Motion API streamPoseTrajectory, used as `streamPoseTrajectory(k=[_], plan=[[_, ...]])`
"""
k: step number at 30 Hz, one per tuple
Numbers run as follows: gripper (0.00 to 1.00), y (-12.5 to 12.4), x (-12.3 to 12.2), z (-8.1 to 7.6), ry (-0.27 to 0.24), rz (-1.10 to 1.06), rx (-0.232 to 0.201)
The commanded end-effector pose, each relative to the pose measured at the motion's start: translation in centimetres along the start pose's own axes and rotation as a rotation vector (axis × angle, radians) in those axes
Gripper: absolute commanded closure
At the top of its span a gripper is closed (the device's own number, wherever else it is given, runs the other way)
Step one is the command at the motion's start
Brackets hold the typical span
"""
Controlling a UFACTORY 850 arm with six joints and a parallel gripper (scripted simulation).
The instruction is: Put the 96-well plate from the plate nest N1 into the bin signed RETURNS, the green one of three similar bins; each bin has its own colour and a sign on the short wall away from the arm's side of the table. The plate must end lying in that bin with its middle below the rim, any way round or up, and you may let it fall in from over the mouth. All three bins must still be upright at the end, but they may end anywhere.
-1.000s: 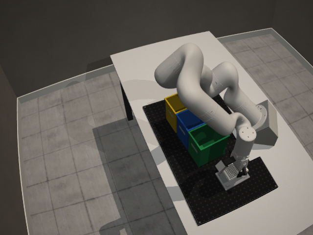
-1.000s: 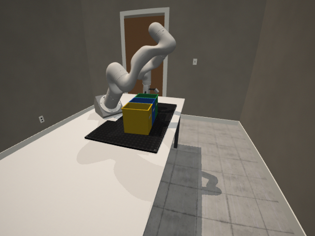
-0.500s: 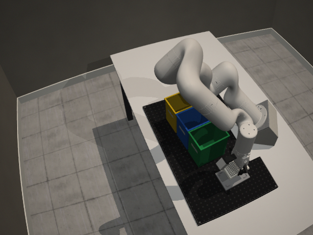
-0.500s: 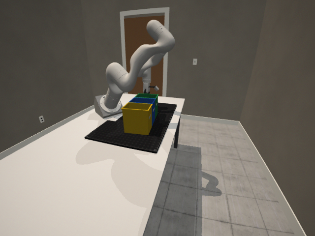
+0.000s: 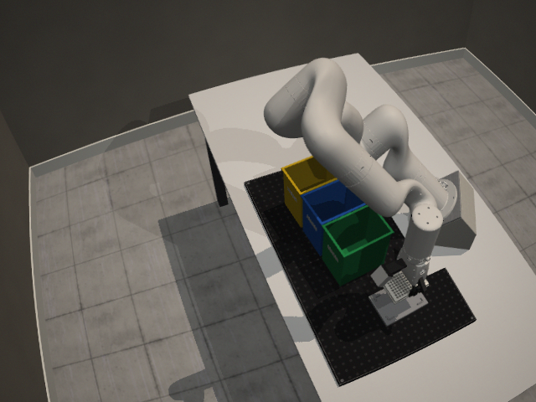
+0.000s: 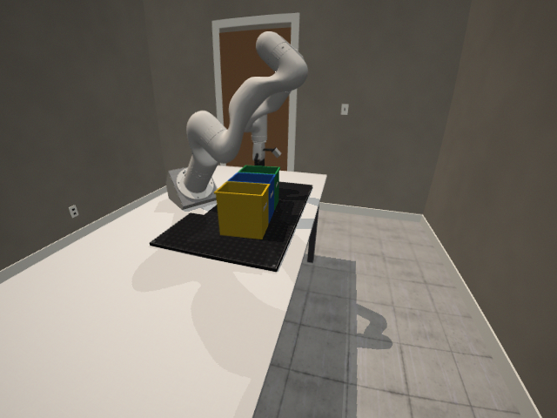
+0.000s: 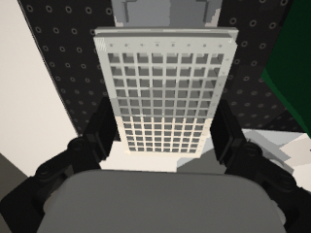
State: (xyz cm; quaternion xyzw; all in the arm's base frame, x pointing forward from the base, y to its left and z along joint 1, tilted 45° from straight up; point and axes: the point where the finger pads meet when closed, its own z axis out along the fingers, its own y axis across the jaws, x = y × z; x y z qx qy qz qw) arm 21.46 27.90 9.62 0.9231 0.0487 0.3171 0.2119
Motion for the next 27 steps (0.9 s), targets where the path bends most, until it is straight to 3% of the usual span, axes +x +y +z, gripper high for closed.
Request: streamPoseTrajectory(k=[1, 27], plan=[[1.00, 0.0, 0.0, -0.5, 0.000, 0.000, 0.001], [1.00, -0.1, 0.0, -4.3, 0.000, 0.000, 0.001]])
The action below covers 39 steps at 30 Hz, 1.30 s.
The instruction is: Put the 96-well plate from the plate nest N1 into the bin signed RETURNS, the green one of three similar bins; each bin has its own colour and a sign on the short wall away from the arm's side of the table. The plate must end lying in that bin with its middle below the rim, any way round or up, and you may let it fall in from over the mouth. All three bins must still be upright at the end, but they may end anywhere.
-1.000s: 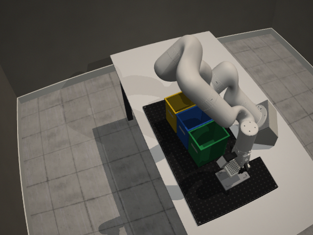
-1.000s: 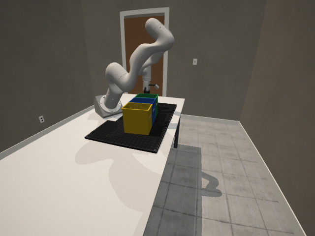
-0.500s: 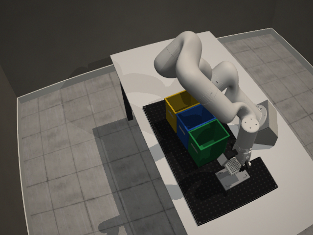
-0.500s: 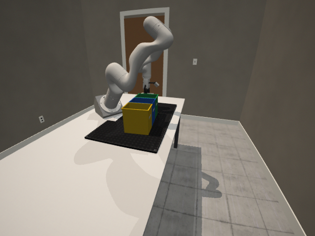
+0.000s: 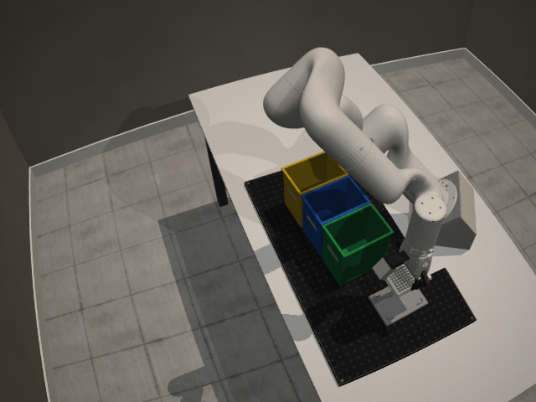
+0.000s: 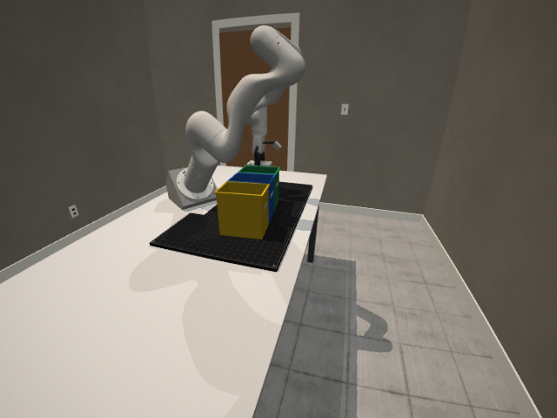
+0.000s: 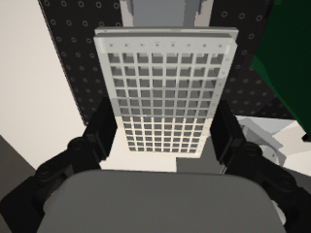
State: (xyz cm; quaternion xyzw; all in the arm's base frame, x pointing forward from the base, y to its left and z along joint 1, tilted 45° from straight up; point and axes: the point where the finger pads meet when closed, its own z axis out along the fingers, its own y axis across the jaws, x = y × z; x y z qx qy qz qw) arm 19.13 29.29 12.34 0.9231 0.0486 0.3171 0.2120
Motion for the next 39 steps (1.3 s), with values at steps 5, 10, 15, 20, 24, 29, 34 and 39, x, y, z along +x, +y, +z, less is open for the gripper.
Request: streamPoseTrajectory(k=[5, 10, 15, 20, 24, 29, 34, 39], plan=[[1.00, -0.1, 0.0, -1.3, 0.000, 0.001, 0.001], [1.00, -0.1, 0.0, -1.8, 0.000, 0.001, 0.001], [1.00, -0.1, 0.0, -2.7, 0.000, 0.001, 0.001], [1.00, -0.1, 0.0, -3.5, 0.000, 0.001, 0.001], [1.00, -0.1, 0.0, -4.2, 0.000, 0.001, 0.001], [1.00, -0.1, 0.0, -4.7, 0.000, 0.001, 0.001], [1.00, -0.1, 0.0, -5.5, 0.000, 0.001, 0.001], [1.00, -0.1, 0.0, -6.3, 0.000, 0.001, 0.001]])
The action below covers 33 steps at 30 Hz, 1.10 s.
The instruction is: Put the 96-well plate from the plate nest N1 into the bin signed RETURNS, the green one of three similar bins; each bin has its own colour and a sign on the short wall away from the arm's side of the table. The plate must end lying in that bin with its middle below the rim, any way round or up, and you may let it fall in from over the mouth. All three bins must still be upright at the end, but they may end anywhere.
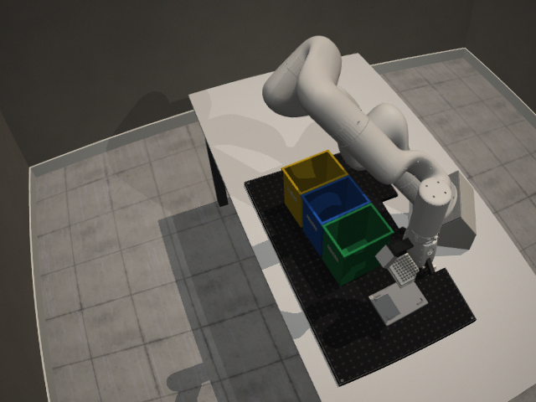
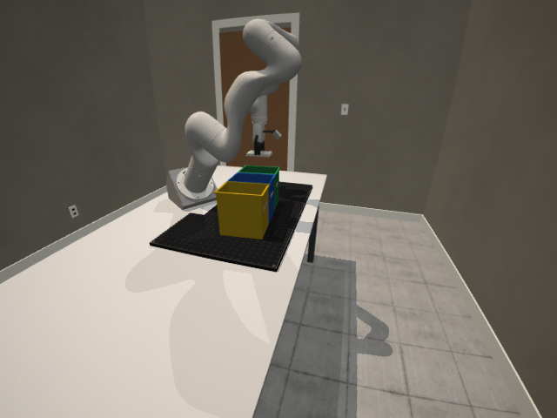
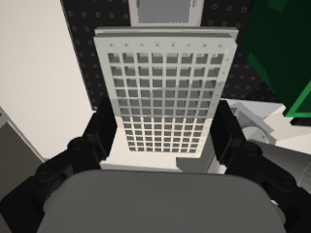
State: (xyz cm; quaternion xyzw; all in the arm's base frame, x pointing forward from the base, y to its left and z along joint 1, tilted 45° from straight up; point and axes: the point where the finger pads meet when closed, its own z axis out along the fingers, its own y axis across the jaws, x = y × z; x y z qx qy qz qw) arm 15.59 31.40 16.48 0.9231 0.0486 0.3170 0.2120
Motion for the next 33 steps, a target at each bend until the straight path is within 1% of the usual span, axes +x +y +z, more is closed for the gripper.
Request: streamPoseTrajectory(k=[1, 4, 14, 27, 28, 33], plan=[[1.00, -0.1, 0.0, -0.7, 0.000, 0.001, 0.001], [1.00, -0.1, 0.0, -0.8, 0.000, 0.001, 0.001], [1.00, 0.0, 0.0, -2.5, 0.000, 0.001, 0.001], [1.00, 0.0, 0.0, -2.5, 0.000, 0.001, 0.001], [1.00, 0.3, 0.1, -2.4, 0.000, -0.031, 0.001], [1.00, 1.9, 0.5, -2.4, 0.000, -0.031, 0.001]])
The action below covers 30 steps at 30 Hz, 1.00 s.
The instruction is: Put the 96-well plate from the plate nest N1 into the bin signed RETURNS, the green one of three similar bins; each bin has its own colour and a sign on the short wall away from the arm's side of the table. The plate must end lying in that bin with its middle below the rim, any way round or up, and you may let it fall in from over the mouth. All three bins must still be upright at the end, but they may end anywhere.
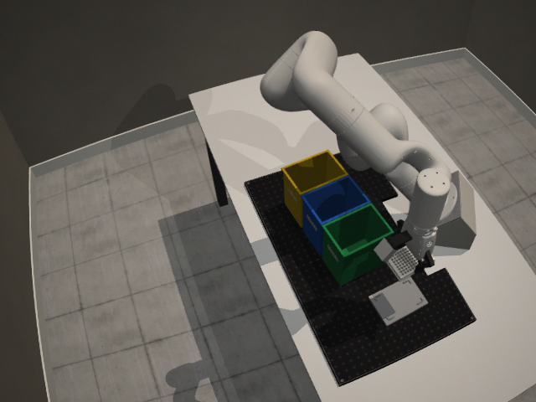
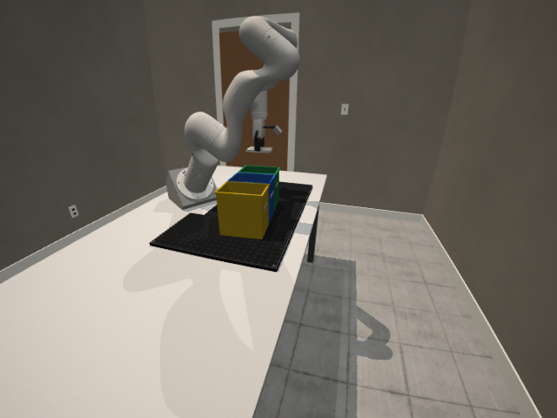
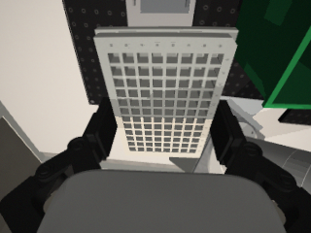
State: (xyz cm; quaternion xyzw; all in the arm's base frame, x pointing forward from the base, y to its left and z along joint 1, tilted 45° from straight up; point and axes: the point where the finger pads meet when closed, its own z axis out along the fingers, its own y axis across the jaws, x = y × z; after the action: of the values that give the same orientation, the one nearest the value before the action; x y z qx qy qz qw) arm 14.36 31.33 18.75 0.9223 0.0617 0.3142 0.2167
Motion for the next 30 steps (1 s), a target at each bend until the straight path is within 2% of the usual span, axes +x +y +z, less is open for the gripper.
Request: streamPoseTrajectory(k=[1, 30], plan=[[1.00, 1.1, 0.3, 0.0, 0.000, -0.002, 0.002], [1.00, 9.2, 2.3, 0.4, 0.000, -0.002, 0.001]])
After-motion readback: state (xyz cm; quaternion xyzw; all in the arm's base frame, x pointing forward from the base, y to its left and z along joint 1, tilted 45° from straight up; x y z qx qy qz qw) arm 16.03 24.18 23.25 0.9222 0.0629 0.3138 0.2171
